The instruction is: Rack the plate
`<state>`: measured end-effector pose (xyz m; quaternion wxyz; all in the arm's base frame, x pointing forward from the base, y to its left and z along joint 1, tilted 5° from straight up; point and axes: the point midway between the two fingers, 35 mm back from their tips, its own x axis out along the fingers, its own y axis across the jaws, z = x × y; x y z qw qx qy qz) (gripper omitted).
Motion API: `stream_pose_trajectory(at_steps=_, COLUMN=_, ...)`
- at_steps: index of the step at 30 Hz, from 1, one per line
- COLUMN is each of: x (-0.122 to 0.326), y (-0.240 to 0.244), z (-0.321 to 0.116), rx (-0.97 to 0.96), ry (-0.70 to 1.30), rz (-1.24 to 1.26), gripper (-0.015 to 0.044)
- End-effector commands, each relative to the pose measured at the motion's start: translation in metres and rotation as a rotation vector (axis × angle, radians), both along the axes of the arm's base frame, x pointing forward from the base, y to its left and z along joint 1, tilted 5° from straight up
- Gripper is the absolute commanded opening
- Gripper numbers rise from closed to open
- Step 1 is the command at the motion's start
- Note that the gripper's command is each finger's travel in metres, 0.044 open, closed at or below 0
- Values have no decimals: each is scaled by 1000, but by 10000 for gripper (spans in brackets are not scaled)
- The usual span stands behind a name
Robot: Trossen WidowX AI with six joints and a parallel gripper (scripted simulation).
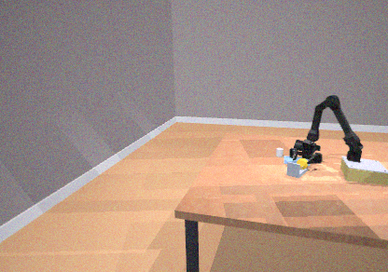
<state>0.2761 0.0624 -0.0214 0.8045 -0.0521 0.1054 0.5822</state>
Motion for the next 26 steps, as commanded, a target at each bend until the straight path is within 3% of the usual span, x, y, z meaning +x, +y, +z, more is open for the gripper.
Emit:
stream_pose_trajectory(at_steps=1, x=9, y=0, z=40, rx=0, ry=-17, rz=0, gripper=400)
stream_pose_trajectory(at_steps=7, x=11, y=3, z=103, rx=8, ry=-15, rz=0, gripper=400)
stream_pose_trajectory(at_steps=14, x=11, y=3, z=105, rx=-3, ry=5, rz=-2, gripper=400)
stream_pose_trajectory(at_steps=26, x=17, y=-1, z=103, rx=-202, ry=348, rz=-74, gripper=400)
